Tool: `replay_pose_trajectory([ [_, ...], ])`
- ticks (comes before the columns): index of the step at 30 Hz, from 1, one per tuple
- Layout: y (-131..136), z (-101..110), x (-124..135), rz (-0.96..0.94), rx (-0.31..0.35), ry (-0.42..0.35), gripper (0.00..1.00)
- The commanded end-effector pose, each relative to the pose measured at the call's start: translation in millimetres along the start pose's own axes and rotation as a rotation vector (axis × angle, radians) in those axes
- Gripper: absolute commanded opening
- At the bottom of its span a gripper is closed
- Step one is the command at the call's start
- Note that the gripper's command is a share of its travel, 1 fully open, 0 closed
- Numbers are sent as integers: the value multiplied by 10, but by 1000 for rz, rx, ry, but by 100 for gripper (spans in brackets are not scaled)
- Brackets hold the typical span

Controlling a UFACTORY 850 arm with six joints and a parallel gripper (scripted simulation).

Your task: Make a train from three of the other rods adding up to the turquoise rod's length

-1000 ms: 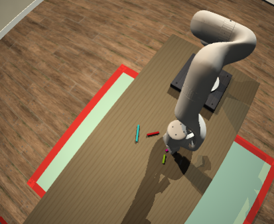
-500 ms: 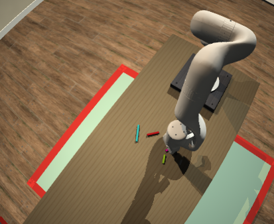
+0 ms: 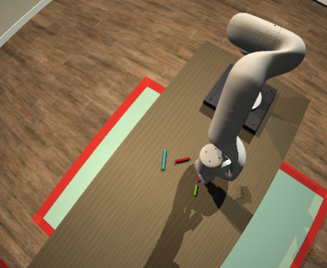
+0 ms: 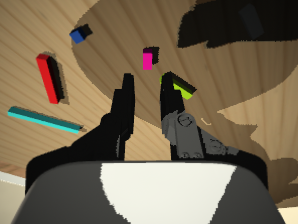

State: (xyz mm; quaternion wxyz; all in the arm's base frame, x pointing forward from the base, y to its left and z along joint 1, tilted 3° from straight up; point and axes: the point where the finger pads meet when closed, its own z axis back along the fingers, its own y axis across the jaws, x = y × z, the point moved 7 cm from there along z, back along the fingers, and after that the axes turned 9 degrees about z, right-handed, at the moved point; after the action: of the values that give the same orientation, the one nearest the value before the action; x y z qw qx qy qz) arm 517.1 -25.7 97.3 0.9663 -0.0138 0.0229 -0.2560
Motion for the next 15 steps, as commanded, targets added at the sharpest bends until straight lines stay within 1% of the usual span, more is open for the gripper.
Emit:
replay_pose_trajectory([
  [1,3,-25,7,0,1,-1,24],
  [15,3,-184,8,0,1,-1,24],
])
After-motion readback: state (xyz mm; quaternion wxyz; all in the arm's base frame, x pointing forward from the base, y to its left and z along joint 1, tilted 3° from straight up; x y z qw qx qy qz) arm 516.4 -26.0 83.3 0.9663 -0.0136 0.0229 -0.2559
